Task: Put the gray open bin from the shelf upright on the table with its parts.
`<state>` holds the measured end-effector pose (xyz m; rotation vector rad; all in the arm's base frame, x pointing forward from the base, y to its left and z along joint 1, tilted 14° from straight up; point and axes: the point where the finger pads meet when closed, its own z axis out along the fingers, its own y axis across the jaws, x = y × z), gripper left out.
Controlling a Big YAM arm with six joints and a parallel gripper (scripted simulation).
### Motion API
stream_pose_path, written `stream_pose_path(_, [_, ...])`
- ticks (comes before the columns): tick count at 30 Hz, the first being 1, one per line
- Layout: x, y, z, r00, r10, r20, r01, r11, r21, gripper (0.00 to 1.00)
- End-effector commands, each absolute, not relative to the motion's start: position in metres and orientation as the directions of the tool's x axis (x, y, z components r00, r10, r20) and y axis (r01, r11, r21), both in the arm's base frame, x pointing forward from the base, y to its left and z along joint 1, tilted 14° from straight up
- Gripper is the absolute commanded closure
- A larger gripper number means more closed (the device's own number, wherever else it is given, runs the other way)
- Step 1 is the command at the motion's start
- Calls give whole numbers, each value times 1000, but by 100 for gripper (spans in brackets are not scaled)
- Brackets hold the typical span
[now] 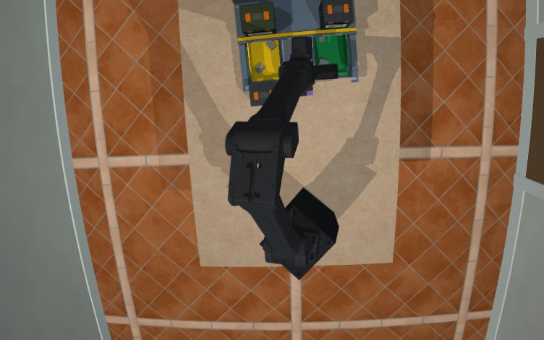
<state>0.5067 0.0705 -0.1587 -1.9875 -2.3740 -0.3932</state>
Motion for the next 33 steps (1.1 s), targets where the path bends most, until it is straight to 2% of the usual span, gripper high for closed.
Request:
stream_pose_path(1, [518, 77, -166, -187, 967, 174, 969, 153, 193, 10])
stream_pose_path(33, [517, 80, -174, -187, 967, 174, 970, 153, 191, 10])
